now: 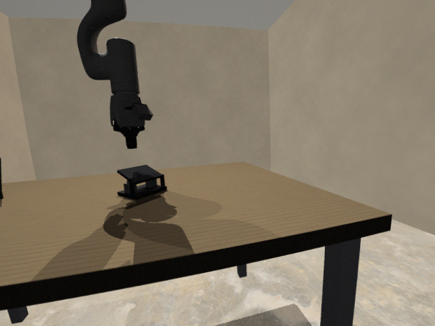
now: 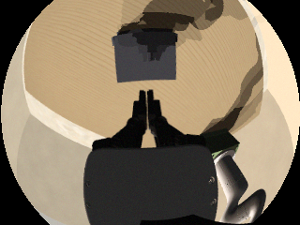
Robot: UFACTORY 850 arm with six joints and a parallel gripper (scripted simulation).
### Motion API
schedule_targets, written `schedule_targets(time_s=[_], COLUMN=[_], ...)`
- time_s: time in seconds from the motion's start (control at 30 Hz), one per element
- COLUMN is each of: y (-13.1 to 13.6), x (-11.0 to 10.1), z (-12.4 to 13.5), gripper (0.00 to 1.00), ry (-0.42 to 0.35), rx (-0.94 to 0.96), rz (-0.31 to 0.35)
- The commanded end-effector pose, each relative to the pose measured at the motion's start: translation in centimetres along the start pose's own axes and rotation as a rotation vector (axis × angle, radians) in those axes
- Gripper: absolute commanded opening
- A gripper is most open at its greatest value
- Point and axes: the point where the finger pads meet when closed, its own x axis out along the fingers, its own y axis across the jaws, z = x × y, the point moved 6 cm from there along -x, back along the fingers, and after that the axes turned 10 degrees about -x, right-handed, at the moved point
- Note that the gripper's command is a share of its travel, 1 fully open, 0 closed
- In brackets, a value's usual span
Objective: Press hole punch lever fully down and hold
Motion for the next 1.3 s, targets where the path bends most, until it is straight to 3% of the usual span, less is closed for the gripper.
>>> schedule_targets(time_s=[0.0, 0.73, 1.27], y=[0.0, 0.0, -0.1], x=[0.0, 1.4, 4.1], z=[0.0, 0.0, -0.1], gripper=[0.00, 0.00, 0.00], ry=[0.001, 0.001, 0.001], rx=[0.000, 0.000, 0.000], rz=[-0.001, -0.001, -0.001])
